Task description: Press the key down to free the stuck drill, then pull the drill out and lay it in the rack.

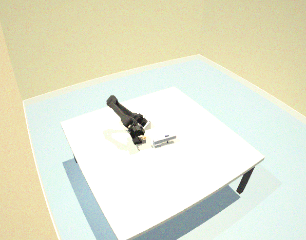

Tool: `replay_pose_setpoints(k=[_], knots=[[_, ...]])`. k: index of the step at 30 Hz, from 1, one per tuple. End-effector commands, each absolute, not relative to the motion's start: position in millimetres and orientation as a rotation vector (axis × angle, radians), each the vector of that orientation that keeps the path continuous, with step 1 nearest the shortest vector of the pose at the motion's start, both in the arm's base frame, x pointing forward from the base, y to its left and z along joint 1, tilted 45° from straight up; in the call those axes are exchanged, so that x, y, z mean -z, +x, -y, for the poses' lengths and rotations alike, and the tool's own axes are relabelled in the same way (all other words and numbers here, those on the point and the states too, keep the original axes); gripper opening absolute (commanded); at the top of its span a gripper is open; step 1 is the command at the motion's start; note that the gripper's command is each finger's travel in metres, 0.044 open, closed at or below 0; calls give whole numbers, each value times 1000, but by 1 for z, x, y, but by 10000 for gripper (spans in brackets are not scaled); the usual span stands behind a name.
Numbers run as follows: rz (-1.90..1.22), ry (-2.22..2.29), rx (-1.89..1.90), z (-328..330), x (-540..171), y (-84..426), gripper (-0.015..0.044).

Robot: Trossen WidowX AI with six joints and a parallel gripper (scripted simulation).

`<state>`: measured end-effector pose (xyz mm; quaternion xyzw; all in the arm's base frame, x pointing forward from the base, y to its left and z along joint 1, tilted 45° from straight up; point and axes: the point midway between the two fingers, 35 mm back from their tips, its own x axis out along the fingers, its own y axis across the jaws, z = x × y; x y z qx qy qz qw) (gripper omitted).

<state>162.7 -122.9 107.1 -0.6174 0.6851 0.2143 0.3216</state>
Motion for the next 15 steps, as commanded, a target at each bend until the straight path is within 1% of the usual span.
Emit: replay_pose_setpoints(k=[1, 8, 15], knots=[[-1800, -1620, -561, 123, -107, 163, 263], [-1801, -1620, -561, 122, -108, 163, 440], [-1805, -1617, -557, 98, -129, 163, 440]])
